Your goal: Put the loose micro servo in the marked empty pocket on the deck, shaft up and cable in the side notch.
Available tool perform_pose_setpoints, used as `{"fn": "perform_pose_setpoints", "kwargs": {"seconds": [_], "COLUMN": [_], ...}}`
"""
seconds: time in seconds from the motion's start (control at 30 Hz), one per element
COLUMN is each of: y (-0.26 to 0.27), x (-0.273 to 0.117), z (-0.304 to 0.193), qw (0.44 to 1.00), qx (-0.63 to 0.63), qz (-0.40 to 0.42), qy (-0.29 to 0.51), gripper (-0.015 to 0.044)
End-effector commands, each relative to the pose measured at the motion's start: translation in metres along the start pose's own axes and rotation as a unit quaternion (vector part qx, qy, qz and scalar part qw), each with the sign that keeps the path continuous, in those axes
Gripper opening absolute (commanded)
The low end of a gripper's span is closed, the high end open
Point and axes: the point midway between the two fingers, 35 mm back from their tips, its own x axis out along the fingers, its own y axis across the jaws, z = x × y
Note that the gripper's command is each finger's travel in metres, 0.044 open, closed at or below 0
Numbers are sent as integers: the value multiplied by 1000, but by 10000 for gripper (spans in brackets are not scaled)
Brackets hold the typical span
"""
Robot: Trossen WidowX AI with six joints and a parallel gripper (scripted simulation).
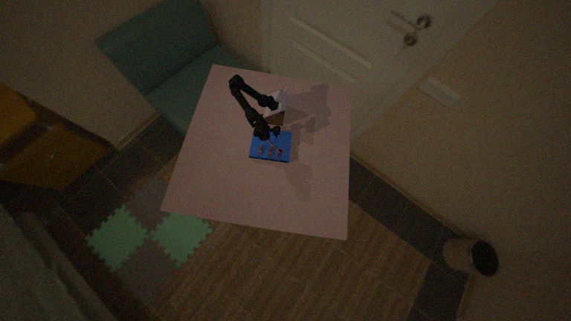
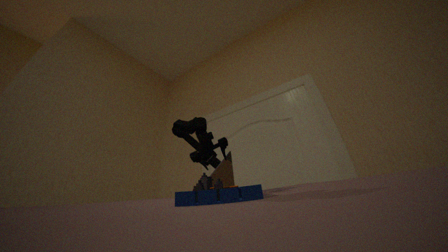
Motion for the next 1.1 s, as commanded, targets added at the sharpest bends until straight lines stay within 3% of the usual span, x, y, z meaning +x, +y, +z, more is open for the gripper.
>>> {"fn": "perform_pose_setpoints", "kwargs": {"seconds": [0.0, 0.63, 1.07], "y": [-6, -34, -39], "x": [-1, -15, -7], "z": [-10, -38, -40], "qw": [997, 921, 917], "qx": [-69, -330, -339], "qz": [-35, -151, -154], "qy": [27, 142, 145], "gripper": [440, 440, 440]}}
